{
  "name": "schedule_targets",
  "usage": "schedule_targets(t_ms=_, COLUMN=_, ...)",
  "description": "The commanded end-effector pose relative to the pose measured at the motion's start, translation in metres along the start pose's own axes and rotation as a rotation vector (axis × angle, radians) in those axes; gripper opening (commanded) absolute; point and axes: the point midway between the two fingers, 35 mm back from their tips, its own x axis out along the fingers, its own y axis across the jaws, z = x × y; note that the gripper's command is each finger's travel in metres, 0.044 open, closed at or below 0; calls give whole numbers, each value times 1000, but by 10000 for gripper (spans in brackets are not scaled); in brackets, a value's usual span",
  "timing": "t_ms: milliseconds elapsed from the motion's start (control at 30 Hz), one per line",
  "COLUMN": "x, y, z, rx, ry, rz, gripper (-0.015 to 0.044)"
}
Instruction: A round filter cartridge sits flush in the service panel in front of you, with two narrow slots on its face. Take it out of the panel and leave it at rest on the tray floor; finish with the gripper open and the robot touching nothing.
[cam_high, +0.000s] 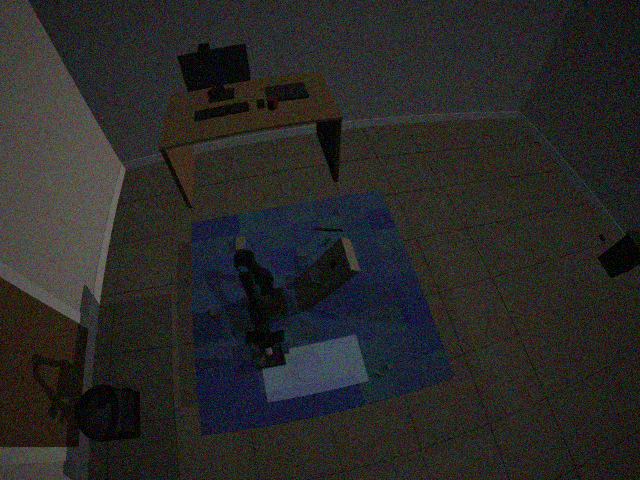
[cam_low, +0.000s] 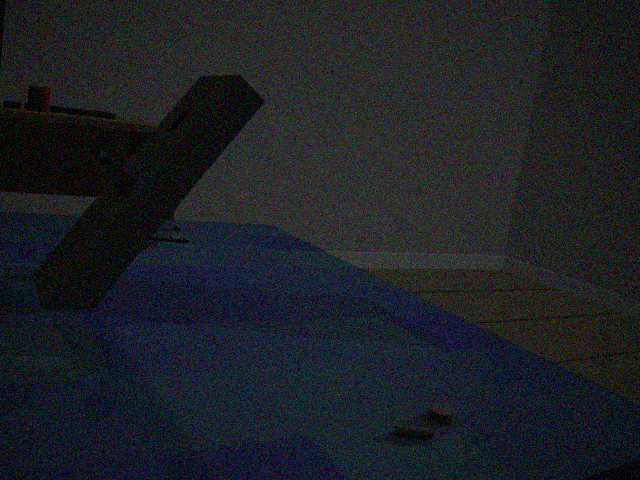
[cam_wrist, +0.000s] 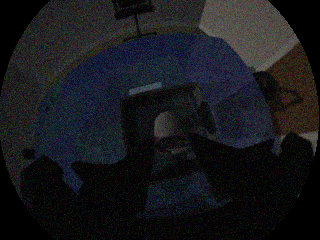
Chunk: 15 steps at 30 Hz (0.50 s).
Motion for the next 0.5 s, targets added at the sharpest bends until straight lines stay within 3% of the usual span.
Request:
schedule_targets(t_ms=0, x=-1, y=0, z=1, rx=1, ry=-2, rz=0, gripper=341)
schedule_targets(t_ms=133, x=-1, y=0, z=1, rx=1, ry=-2, rz=0, gripper=440)
schedule_targets(t_ms=300, x=-3, y=0, z=3, rx=1, ry=-2, rz=0, gripper=440)
schedule_targets(t_ms=467, x=-59, y=1, z=34, rx=0, ry=-2, rz=1, gripper=440)
